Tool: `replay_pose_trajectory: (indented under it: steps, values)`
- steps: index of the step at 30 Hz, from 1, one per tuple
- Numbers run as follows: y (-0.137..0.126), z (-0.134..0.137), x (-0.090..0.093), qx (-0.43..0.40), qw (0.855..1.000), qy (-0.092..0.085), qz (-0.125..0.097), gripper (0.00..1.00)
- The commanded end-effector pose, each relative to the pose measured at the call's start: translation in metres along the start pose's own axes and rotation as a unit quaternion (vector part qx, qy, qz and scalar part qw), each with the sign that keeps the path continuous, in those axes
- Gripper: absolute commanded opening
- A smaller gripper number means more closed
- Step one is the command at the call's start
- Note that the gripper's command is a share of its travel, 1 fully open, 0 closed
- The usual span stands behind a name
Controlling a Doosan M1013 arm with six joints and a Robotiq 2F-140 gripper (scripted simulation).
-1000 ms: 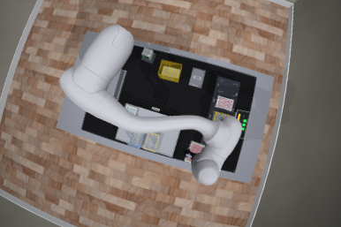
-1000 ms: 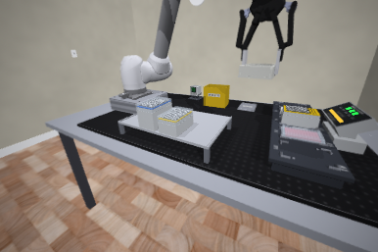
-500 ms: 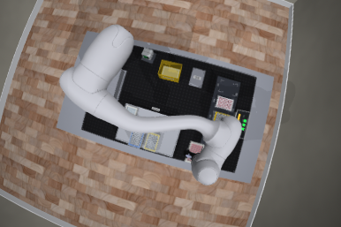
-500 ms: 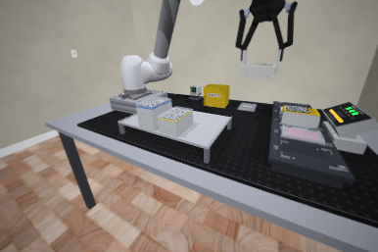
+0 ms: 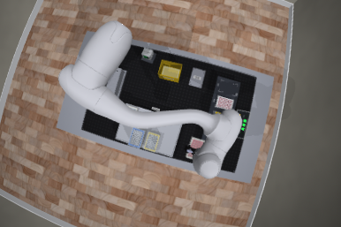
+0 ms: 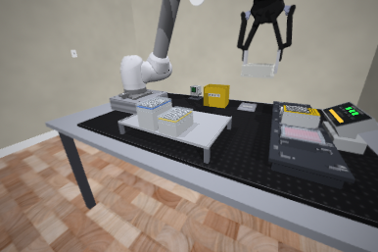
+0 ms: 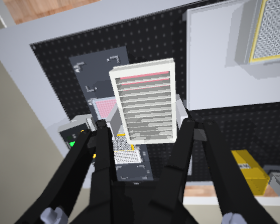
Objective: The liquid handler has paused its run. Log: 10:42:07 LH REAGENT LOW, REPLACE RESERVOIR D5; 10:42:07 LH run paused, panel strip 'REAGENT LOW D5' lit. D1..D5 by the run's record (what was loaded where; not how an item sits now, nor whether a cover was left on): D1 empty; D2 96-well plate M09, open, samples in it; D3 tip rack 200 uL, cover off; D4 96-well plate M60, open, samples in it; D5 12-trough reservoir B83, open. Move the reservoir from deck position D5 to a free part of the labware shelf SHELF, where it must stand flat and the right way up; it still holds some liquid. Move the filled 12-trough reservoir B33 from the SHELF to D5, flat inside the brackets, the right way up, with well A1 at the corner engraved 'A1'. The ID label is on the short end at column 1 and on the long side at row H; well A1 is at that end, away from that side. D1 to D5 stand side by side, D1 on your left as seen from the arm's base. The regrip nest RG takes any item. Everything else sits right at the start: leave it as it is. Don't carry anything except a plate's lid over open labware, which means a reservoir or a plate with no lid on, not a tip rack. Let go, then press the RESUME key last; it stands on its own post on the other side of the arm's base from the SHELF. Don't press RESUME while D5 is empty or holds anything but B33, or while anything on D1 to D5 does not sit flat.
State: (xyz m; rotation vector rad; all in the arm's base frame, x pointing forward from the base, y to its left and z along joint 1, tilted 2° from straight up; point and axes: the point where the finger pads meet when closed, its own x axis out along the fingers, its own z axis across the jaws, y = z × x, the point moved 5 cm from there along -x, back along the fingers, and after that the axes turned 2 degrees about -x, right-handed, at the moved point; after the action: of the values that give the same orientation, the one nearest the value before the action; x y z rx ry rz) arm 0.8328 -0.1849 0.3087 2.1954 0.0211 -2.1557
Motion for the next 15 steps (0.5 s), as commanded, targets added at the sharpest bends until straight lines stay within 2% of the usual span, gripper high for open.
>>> replay_pose_trajectory:
  steps: [1,15]
  values:
    - [-0.015,0.000,0.000,-0.003,1.000,0.003,-0.003,0.00]
    - [-0.043,0.000,0.000,-0.003,1.000,0.003,-0.003,0.00]
